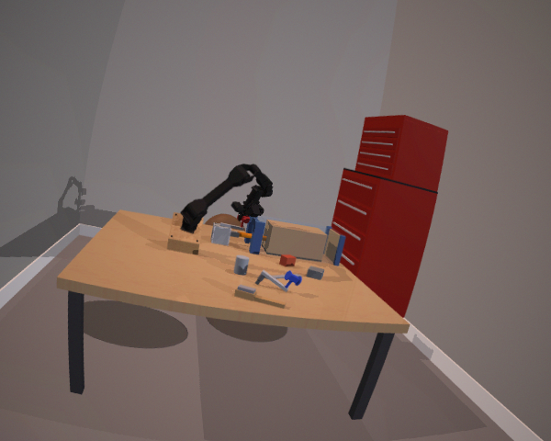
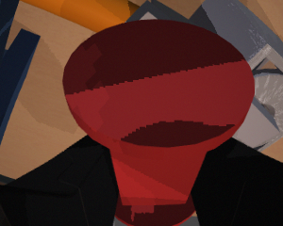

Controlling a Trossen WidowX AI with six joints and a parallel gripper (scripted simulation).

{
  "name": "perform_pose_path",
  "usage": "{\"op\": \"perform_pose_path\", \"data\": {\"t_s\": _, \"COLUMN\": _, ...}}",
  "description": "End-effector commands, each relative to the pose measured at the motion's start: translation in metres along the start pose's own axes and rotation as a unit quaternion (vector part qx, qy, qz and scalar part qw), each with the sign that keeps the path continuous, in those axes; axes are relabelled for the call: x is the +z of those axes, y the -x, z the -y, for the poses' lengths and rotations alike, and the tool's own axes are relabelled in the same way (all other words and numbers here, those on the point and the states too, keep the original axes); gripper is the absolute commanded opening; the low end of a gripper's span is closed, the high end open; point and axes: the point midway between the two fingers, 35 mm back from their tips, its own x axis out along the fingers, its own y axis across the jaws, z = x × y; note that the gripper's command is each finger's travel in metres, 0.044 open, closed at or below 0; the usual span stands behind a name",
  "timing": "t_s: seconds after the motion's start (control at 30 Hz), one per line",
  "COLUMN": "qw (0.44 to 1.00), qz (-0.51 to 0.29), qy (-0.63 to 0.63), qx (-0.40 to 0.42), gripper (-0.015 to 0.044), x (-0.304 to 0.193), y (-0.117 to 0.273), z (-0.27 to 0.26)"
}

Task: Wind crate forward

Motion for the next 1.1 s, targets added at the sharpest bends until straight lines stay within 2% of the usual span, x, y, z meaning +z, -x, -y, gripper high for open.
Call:
{"op": "perform_pose_path", "data": {"t_s": 0.0, "qw": 1.0, "qz": -0.009, "qy": 0.003, "qx": 0.014, "gripper": 0.0, "x": -0.015, "y": -0.005, "z": -0.011}}
{"op": "perform_pose_path", "data": {"t_s": 1.07, "qw": 1.0, "qz": -0.01, "qy": 0.004, "qx": 0.015, "gripper": 0.0, "x": -0.047, "y": -0.018, "z": -0.022}}
